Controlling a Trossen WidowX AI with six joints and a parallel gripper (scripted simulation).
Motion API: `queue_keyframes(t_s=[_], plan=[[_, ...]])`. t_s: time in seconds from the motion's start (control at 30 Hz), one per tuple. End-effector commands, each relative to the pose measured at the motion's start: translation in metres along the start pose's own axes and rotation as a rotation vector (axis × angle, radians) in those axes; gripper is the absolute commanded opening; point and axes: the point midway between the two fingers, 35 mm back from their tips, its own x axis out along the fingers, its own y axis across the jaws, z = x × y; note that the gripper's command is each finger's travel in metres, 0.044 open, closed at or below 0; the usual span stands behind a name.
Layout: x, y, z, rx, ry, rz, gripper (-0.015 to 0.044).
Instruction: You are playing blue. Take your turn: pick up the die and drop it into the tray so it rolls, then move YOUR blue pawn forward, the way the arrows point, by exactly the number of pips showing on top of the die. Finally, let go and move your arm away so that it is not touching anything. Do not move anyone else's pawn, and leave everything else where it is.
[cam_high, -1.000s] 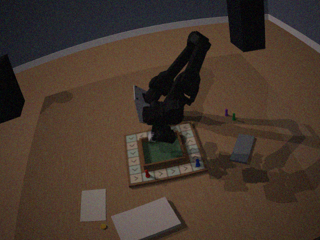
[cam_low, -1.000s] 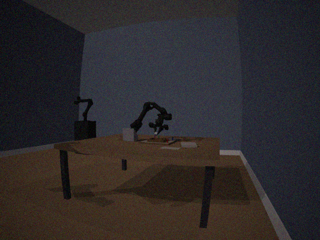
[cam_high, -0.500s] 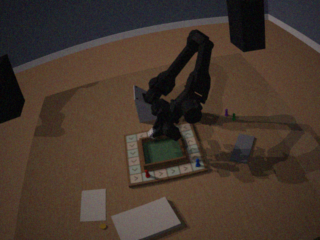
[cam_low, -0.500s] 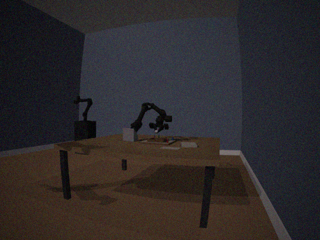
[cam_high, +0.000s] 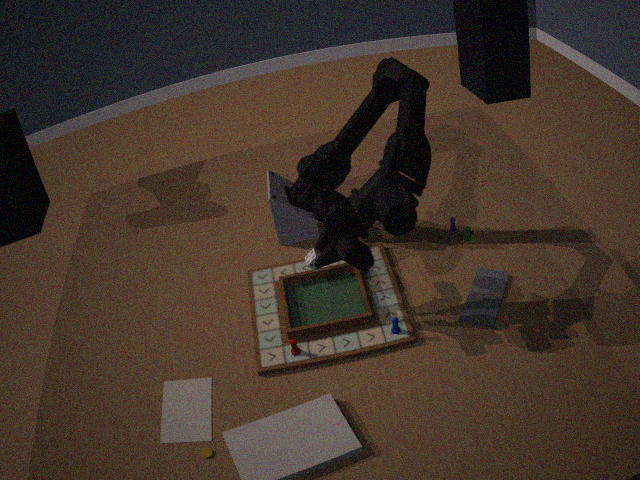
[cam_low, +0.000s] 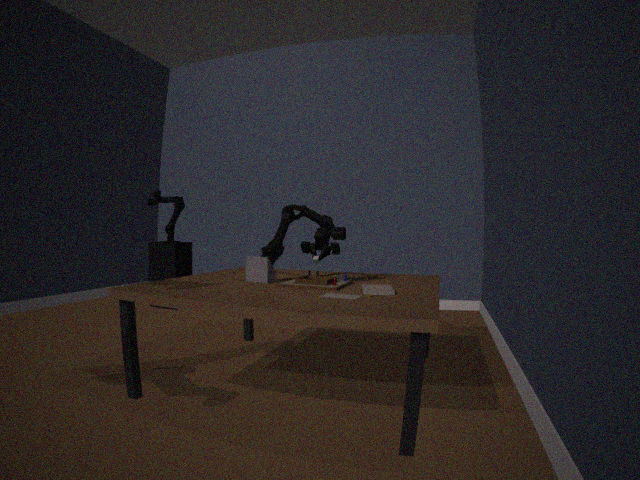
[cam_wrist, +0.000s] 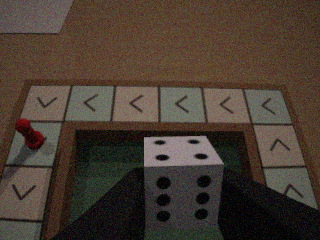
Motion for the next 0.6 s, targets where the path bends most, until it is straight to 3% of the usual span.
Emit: queue_keyframes(t_s=[0.0, 0.3, 0.57], plan=[[-0.0015, 0.0008, 0.0009, 0.004, -0.005, 0.003, 0.0000], [-0.0001, 0.0001, 0.0000, 0.000, 0.000, 0.000, 0.0000], [-0.0001, 0.0001, 0.0000, 0.000, 0.000, 0.000, 0.0210]])
